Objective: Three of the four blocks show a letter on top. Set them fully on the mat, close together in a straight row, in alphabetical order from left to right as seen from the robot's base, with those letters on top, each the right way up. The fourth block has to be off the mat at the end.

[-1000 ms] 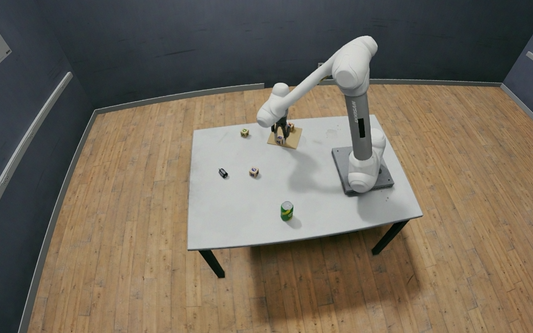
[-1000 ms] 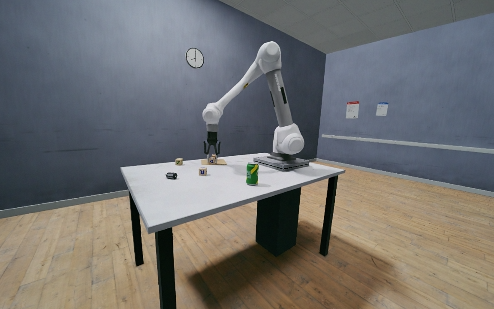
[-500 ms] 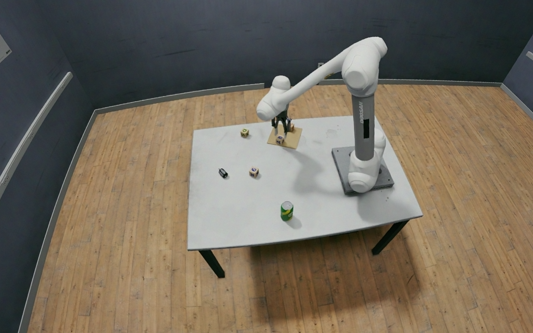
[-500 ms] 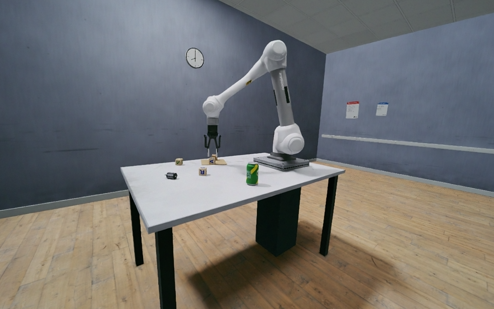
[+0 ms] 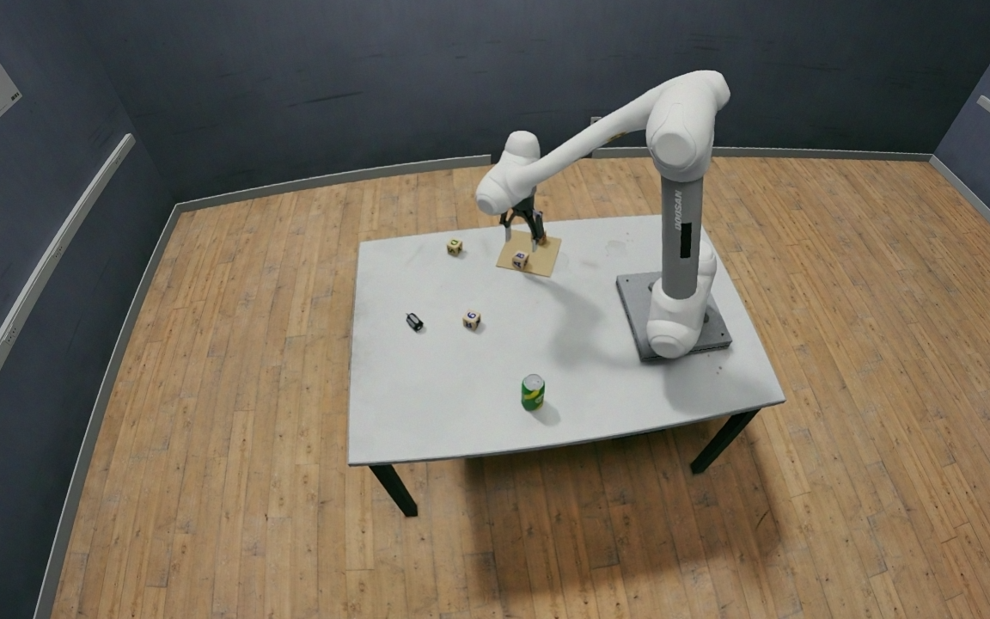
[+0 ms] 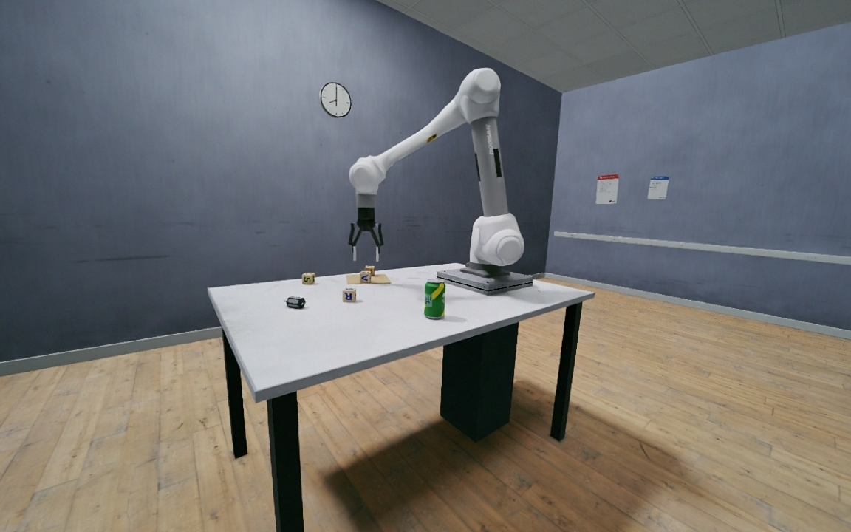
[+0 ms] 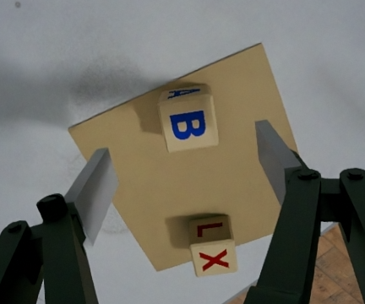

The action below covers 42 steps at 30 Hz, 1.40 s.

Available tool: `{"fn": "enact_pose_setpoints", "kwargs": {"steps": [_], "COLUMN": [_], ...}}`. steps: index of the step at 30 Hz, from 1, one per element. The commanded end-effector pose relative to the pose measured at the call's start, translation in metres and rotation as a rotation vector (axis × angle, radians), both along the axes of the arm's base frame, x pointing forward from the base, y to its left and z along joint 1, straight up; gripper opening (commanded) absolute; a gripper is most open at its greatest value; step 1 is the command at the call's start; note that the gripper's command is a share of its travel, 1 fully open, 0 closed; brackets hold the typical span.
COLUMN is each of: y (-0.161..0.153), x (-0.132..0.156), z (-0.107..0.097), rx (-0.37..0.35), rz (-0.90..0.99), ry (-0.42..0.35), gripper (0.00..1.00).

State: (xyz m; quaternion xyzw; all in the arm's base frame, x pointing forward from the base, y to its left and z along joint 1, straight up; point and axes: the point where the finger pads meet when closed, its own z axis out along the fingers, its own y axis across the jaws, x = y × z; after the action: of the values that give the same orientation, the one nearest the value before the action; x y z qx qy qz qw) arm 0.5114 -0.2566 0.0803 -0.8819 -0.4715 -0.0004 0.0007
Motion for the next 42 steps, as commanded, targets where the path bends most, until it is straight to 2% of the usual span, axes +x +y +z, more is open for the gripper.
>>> {"fn": "enact_pose_setpoints", "kwargs": {"steps": [1,18,19,21,30,32,34,36,38,39,42], "y": [-0.003,-0.003,-0.006,-0.023,-0.066,-0.066,-0.08,-0.088,-0.09,-0.09,-0.091], "x": [0.002,0.003,0.011,0.054,0.164,0.164,0.203,0.227,0.234,0.234,0.234], "z": [0.006,0.006,0.005,0.01,0.015,0.015,0.014,0.012,0.012,0.012,0.012], "rx": [-0.004,-0.003,-0.001,-0.001,-0.001,-0.001,-0.001,-0.001,-0.001,-0.001,-0.001], "rz": [0.002,0.002,0.003,0.004,0.014,0.014,0.018,0.02,0.022,0.023,0.023], "ry": [-0.004,-0.003,0.0,0.0,-0.001,-0.001,-0.001,-0.001,-0.001,-0.001,-0.001], "gripper": [1.0,1.0,1.0,1.0,1.0,1.0,1.0,1.0,1.0,0.55,0.55]}}
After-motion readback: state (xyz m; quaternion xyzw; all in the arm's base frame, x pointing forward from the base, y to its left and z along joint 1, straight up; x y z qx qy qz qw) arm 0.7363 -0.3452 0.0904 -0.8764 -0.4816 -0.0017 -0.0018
